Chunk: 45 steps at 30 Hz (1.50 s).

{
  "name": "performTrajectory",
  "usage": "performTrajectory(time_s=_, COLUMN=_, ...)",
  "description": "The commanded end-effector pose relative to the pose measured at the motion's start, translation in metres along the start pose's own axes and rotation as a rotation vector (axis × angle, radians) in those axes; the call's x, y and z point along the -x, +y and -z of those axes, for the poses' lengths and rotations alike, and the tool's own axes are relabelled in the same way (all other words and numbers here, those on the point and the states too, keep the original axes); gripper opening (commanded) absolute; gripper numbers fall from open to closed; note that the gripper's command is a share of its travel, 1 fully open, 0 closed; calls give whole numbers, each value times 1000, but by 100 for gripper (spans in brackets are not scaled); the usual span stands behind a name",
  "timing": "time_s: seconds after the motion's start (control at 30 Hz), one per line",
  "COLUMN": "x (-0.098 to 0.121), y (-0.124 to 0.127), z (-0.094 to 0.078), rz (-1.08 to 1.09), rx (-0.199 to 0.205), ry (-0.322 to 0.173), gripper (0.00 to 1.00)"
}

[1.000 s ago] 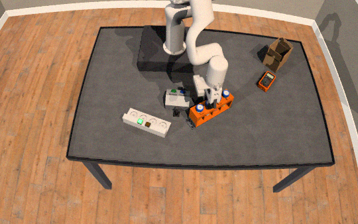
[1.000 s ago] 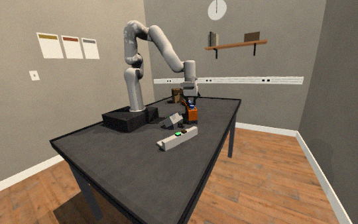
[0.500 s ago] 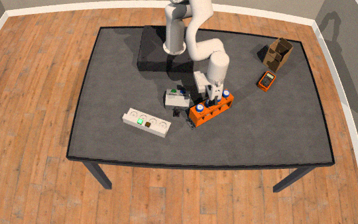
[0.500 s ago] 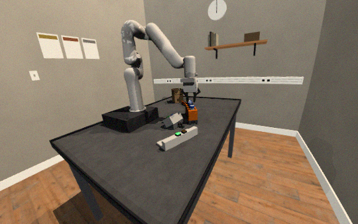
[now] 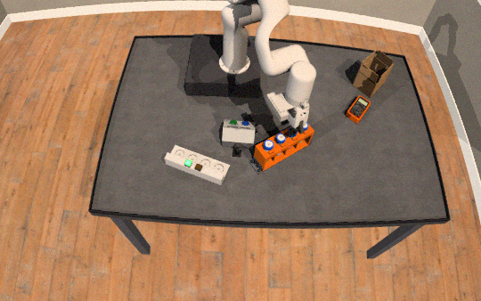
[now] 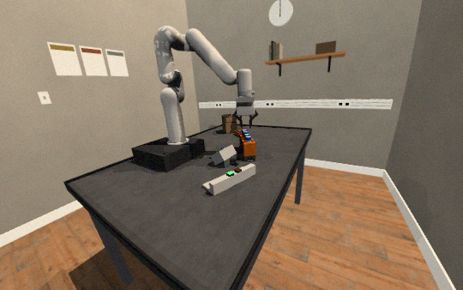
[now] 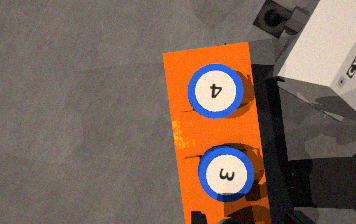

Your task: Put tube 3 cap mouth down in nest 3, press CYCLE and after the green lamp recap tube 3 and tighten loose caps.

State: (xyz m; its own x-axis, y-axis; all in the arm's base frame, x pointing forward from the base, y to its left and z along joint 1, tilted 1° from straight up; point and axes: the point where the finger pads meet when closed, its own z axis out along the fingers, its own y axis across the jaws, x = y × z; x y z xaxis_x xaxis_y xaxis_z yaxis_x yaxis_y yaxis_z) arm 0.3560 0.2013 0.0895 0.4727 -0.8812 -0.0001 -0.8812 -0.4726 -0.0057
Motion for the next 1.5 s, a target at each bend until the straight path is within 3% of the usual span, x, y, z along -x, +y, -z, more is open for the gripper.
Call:
performTrajectory(time_s=0.0, x=23, y=1, z=2, rz=222, rx=-5, ry=5, gripper=46)
performTrajectory(time_s=0.1, x=39, y=3, z=2, rz=371, rx=-5, ry=6, gripper=46)
performTrajectory(time_s=0.27, x=78, y=8, z=1, rz=371, rx=-5, ry=6, gripper=46)
performTrajectory(time_s=0.6, x=78, y=8, z=1, rz=371, rx=-5, ry=6, gripper=46)
performTrajectory(time_s=1.0, x=78, y=8, z=-34, rz=371, rx=-5, ry=6, gripper=46)
performTrajectory(time_s=1.47, x=78, y=8, z=-37, rz=371, rx=-5, ry=6, gripper=46)
